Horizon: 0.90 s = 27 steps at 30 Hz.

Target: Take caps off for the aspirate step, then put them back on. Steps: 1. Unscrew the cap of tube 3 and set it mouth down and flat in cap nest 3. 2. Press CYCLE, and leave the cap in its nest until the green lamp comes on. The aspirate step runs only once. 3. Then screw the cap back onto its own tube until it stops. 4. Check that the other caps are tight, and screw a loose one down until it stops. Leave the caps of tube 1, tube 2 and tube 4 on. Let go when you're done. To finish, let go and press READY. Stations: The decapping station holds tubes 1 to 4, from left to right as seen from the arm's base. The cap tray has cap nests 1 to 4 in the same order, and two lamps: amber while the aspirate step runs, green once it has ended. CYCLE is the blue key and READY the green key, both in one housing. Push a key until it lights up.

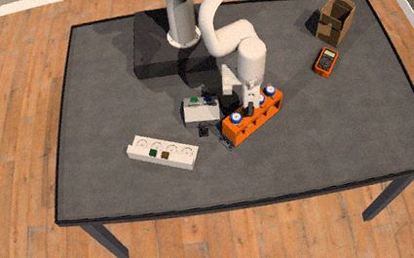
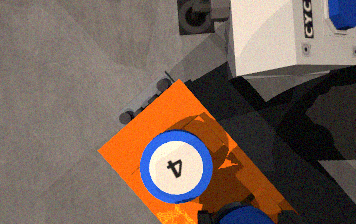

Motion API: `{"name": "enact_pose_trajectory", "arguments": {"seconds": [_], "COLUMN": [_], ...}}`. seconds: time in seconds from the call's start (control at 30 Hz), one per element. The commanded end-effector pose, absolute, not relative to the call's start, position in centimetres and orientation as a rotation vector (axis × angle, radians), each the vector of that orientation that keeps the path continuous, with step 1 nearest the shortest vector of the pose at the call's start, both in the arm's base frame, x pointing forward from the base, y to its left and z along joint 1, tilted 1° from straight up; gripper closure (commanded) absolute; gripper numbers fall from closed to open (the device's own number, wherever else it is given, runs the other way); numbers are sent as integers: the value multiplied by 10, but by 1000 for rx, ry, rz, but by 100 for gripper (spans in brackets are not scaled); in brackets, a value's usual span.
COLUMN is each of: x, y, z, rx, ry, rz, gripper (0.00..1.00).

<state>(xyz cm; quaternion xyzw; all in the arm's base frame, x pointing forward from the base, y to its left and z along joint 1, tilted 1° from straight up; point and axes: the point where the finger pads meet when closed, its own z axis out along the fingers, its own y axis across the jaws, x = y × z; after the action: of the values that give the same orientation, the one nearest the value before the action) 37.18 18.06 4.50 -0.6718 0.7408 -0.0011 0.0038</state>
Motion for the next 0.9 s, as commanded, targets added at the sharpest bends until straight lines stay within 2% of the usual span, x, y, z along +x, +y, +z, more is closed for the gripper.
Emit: {"name": "enact_pose_trajectory", "arguments": {"seconds": [0.0, 0.37, 0.43, 0.87], "x": [373, 373, 373, 373], "y": [181, 181, 181, 181], "z": [46, 46, 46, 47], "rx": [-2306, -2797, -2797, -3107], "ry": [2120, 1416, 1416, 449], "rz": [-14, -17, -17, -20], "gripper": [100, 100, 100, 100]}}
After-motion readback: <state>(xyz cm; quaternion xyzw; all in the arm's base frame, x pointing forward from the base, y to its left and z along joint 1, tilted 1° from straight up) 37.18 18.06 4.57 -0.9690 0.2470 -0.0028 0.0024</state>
